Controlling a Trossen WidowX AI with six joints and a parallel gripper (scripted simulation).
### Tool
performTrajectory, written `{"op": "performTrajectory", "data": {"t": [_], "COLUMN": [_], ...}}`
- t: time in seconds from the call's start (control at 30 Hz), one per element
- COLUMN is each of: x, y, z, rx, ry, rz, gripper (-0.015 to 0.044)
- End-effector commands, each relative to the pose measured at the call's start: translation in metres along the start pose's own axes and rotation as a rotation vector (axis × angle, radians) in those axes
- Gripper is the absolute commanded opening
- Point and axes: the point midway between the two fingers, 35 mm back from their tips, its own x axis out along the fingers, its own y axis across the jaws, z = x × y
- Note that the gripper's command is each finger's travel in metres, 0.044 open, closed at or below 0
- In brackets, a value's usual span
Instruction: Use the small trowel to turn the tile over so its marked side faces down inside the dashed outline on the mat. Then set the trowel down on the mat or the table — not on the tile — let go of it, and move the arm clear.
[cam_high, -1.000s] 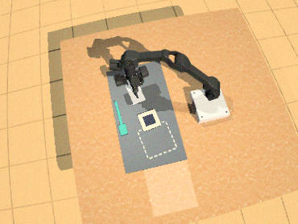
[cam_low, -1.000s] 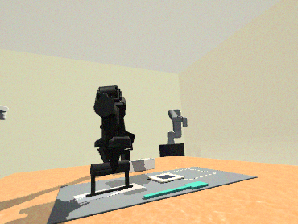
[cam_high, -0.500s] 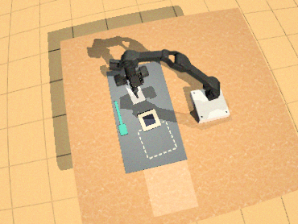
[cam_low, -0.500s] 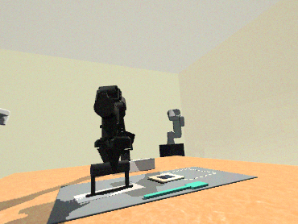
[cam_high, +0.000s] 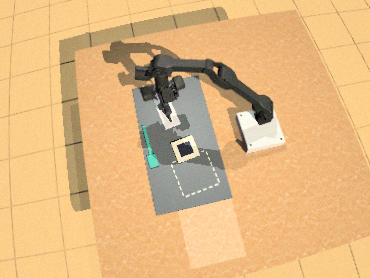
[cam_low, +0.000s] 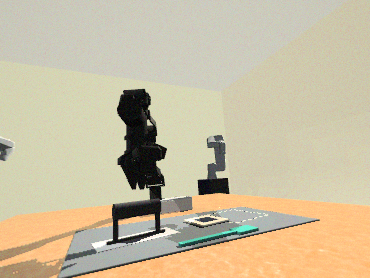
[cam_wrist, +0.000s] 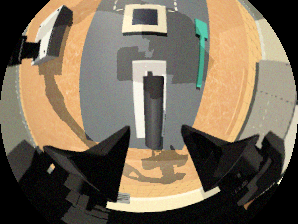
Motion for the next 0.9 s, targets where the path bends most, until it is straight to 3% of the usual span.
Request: {"op": "performTrajectory", "data": {"t": [0.0,0.87], "x": [0.0,0.013], "y": [-0.001,-0.009], "z": [-0.001,-0.011], "rx": [0.045,0.815], "ry": [-0.004,-0.112], "rz": [-0.01,-0.207], "gripper": [0.03,0.03]}}
